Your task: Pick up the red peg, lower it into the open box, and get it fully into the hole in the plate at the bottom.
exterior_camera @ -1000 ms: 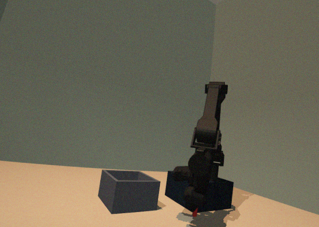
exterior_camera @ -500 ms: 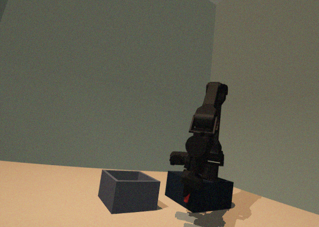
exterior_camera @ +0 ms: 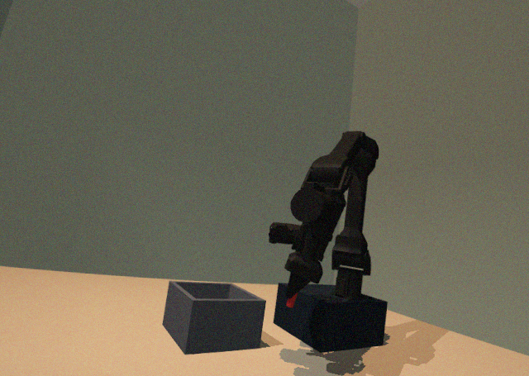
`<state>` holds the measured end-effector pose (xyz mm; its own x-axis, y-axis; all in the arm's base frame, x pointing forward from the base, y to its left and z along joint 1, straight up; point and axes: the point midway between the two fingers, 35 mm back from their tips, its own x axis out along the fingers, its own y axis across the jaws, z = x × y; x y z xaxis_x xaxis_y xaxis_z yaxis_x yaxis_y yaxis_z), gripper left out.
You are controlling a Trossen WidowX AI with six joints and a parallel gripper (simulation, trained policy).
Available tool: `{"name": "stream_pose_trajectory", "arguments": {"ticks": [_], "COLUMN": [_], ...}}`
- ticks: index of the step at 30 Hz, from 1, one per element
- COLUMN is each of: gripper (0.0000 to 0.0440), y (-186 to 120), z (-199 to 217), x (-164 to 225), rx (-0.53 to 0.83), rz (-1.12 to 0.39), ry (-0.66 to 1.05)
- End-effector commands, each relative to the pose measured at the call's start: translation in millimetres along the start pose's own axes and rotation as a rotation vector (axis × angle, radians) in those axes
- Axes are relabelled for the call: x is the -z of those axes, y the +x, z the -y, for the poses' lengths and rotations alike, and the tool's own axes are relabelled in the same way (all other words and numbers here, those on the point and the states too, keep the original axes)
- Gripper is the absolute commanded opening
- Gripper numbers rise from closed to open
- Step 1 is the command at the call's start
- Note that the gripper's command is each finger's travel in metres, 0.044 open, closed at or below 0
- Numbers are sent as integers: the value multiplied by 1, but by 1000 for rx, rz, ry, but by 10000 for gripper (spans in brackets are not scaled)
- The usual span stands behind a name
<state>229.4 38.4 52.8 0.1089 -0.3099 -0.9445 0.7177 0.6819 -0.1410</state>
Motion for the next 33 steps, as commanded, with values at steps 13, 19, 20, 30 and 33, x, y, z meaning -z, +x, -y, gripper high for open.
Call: {"name": "stream_pose_trajectory", "arguments": {"ticks": [13,19,20,30,33], "gripper": [0,0,0,0,0], "y": [-9,-2,-1,17,23], "z": [9,16,17,26,29], "x": [-62,-82,-85,-119,-129], "rx": [-1,-5,-6,-20,-25], "rz": [14,7,7,7,6], "ry": [31,71,78,159,183]}}
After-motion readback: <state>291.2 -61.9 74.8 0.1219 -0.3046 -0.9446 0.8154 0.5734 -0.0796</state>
